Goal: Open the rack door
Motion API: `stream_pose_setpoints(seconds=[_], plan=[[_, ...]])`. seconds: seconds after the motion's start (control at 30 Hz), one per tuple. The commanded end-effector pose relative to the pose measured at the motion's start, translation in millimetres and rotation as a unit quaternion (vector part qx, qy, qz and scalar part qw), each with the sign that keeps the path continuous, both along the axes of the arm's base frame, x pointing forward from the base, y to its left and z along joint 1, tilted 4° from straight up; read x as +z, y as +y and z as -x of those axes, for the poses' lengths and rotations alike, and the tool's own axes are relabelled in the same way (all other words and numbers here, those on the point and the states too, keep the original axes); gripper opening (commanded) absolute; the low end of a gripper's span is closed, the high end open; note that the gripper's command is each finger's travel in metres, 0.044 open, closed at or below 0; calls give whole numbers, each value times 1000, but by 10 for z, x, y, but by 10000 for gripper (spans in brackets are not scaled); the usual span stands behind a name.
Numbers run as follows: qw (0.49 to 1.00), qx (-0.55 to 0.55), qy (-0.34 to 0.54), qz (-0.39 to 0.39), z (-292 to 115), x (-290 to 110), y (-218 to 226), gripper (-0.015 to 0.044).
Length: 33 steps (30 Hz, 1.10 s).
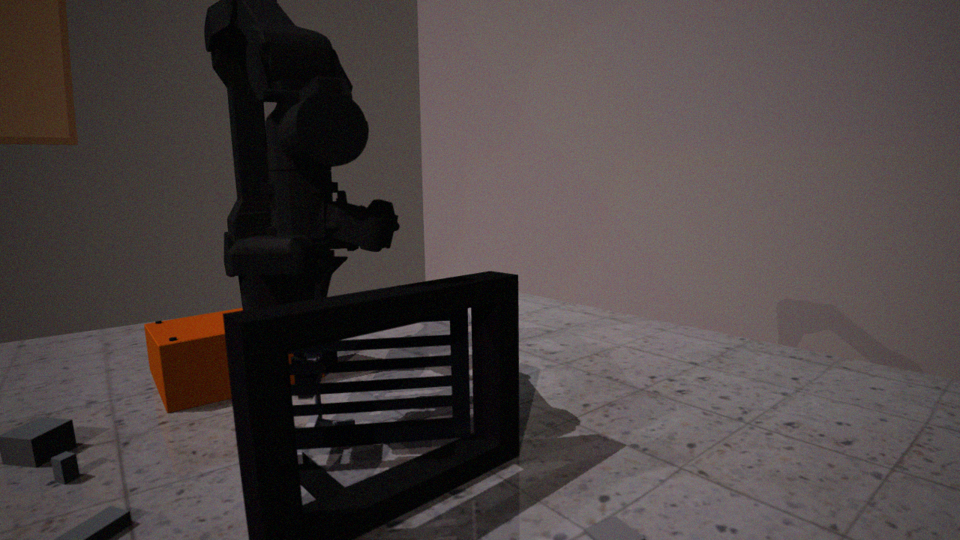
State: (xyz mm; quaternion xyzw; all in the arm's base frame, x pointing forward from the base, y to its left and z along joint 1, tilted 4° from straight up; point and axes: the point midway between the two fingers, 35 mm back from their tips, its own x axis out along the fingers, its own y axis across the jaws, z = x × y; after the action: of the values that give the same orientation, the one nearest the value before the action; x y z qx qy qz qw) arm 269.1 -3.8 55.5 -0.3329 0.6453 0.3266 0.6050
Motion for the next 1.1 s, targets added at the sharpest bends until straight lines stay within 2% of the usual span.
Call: stream_pose_setpoints(seconds=[0.0, 1.07], plan=[[999, -35, -6, -1, 49, -1, 60, 21], [969, -246, -10, 6, 385, -8, 644, 21]])
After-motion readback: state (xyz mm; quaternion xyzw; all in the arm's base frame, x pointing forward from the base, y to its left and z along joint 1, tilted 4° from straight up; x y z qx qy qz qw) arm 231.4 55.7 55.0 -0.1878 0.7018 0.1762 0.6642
